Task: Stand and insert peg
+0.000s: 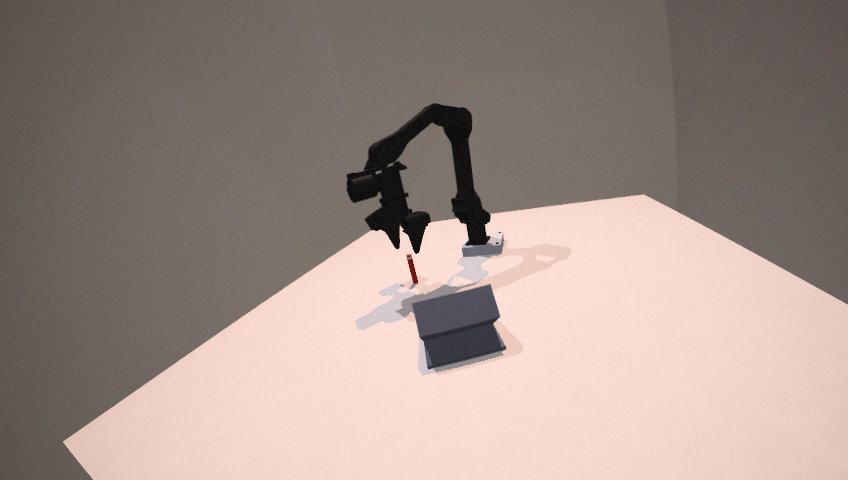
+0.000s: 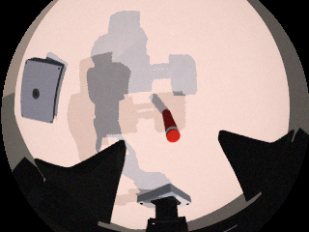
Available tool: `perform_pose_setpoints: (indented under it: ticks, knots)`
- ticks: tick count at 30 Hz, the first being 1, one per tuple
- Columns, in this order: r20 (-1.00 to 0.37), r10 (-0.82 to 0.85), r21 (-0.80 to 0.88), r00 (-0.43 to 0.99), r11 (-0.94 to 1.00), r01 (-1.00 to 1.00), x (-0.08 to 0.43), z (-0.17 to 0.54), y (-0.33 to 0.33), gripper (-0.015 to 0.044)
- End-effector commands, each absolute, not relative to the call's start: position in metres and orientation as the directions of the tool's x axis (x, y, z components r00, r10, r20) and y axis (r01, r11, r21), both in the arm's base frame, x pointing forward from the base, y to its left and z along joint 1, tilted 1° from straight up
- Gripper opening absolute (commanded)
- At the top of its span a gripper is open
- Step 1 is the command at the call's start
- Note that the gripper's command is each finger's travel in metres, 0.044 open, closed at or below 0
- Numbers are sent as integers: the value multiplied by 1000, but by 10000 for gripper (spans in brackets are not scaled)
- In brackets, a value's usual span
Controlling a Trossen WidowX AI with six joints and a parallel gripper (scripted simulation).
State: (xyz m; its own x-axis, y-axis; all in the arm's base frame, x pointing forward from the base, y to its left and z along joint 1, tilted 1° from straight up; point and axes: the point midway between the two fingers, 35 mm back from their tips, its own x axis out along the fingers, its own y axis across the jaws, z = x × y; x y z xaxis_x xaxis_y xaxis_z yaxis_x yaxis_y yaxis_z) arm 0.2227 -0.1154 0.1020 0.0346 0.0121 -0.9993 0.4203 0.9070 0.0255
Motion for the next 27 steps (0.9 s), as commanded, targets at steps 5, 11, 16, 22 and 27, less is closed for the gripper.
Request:
perform_pose_setpoints:
  ticks: [5,11,16,22,27]
  knots:
    - [-1000,11,22,28,904,426,223,86,-116,440]
    - [-1000,11,22,28,904,426,223,76,-116,440]
    - [-1000,11,22,28,904,426,223,68,-115,440]
    - [-1000,11,22,28,904,426,223,59,-115,440]
    - [-1000,11,22,28,904,426,222,51,-114,440]
